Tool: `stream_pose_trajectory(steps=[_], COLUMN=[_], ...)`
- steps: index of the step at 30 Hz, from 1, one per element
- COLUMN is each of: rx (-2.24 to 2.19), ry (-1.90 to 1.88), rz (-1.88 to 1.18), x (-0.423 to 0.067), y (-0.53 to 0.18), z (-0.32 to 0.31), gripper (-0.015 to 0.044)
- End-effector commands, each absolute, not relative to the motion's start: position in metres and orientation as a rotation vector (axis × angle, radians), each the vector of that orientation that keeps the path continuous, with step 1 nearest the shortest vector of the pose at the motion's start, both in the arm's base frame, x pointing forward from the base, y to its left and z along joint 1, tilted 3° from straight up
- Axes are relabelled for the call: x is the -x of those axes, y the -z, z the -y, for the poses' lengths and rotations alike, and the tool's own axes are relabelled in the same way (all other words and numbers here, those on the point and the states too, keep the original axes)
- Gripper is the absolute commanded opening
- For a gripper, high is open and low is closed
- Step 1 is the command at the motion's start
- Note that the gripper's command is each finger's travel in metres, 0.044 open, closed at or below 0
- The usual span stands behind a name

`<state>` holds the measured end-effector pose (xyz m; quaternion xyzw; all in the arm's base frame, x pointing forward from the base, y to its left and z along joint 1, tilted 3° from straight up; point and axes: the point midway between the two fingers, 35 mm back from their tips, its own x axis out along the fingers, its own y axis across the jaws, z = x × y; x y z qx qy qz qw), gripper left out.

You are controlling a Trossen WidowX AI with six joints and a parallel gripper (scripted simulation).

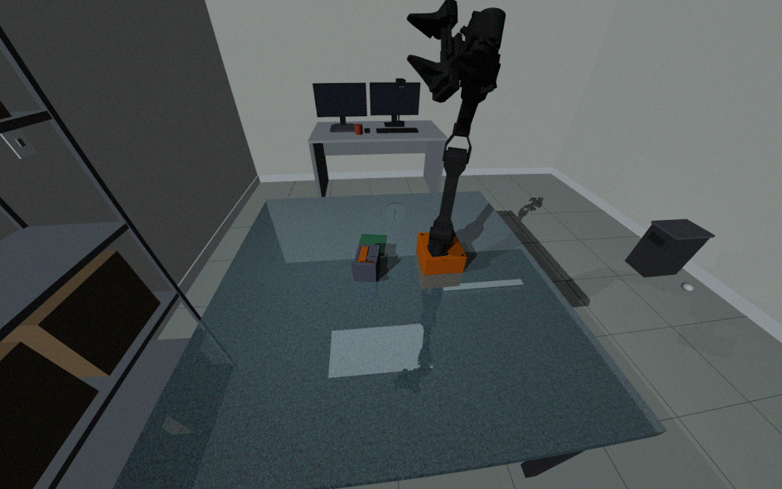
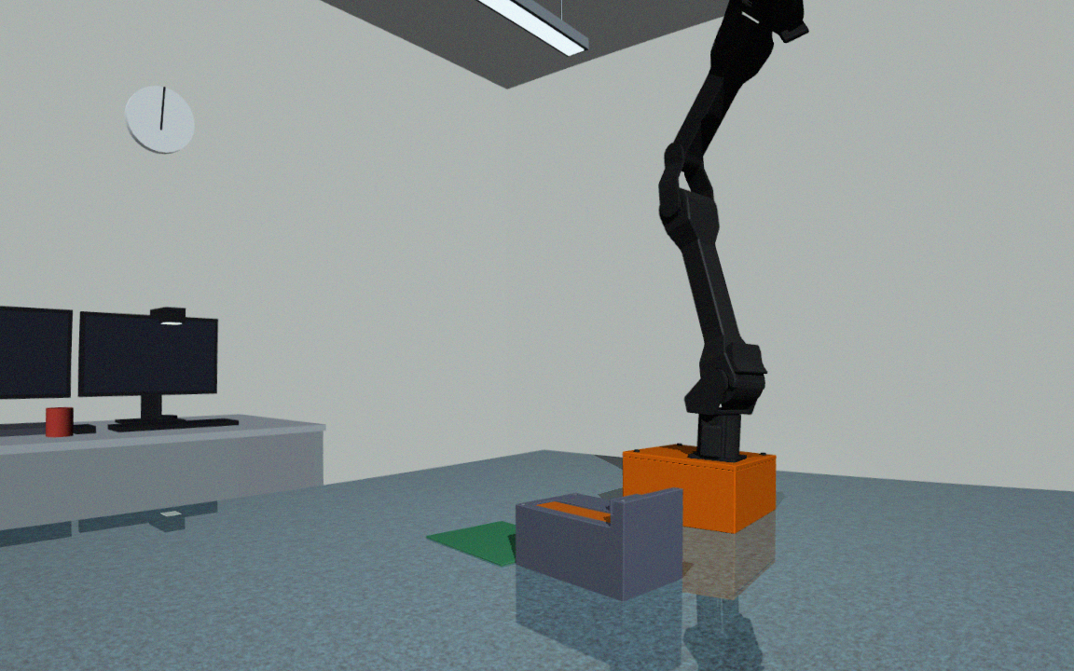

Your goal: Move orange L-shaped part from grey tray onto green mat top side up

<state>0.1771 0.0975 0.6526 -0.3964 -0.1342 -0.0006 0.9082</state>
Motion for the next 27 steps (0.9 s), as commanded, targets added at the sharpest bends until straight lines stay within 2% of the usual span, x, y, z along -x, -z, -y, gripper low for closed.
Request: stream_pose_trajectory(steps=[1, 8, 9, 17, 22, 27], rx=[0.816, 0.862, 0.869, 0.844, 0.746, 0.607], ry=[0.005, -0.047, -0.065, -0.163, -0.181, -0.181], rz=[0.276, 0.216, 0.188, -0.100, -0.347, -0.616], x=[-0.178, -0.220, -0.231, -0.313, -0.355, -0.376], y=[-0.652, -0.609, -0.596, -0.487, -0.406, -0.323], z=[-0.099, -0.138, -0.147, -0.170, -0.154, -0.127], gripper=[0.0374, 0.0190, 0.0180, 0.0180, 0.0180, 0.0180])
